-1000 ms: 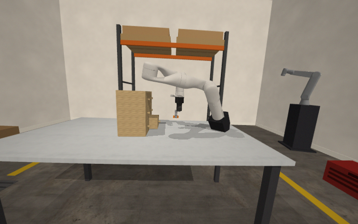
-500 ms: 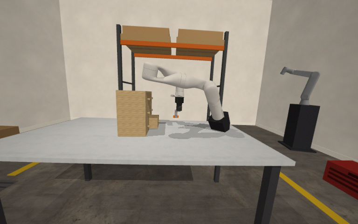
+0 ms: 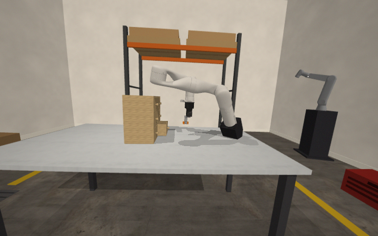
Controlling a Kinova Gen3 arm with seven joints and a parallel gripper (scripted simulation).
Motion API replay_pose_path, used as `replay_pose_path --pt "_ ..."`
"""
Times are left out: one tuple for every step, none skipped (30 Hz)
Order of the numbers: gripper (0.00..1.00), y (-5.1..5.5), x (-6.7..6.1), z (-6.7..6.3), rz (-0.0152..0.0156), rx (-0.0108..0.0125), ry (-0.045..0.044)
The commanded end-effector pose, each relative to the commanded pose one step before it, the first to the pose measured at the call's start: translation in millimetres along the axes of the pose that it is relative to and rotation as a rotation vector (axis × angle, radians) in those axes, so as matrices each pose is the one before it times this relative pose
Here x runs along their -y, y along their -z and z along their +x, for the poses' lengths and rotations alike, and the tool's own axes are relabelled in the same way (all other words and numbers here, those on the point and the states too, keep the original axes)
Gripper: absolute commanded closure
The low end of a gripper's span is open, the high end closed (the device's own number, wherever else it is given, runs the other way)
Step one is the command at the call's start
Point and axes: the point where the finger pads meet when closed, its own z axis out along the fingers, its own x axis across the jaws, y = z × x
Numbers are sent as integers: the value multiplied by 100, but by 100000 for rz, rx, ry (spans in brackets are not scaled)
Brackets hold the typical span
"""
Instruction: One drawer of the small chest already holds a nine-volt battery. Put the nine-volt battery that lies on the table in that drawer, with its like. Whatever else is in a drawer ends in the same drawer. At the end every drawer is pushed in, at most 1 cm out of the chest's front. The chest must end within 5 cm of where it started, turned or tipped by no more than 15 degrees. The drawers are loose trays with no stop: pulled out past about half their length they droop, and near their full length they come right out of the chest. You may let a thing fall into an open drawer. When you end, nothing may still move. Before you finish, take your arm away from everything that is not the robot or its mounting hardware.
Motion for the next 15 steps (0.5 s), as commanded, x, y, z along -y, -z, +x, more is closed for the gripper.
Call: replay_pose_path --pt "49 57 17 74 121 -119 137" --pt "49 0 0 7 0 0 77" --pt "49 0 0 6 0 0 67" --pt "49 0 0 5 0 0 58" --pt "49 0 0 4 0 0 49" --pt "49 0 0 4 0 0 42" --pt "49 0 0 3 0 0 34" --pt "49 0 0 2 0 0 28" --pt "49 0 0 2 0 0 22" --pt "49 0 0 1 0 0 16" --pt "49 0 0 1 0 0 12" --pt "49 0 0 0 0 0 0" --pt "49 0 0 0 0 0 0" --pt "49 0 0 1 0 0 8" --pt "49 0 0 0 0 0 5"
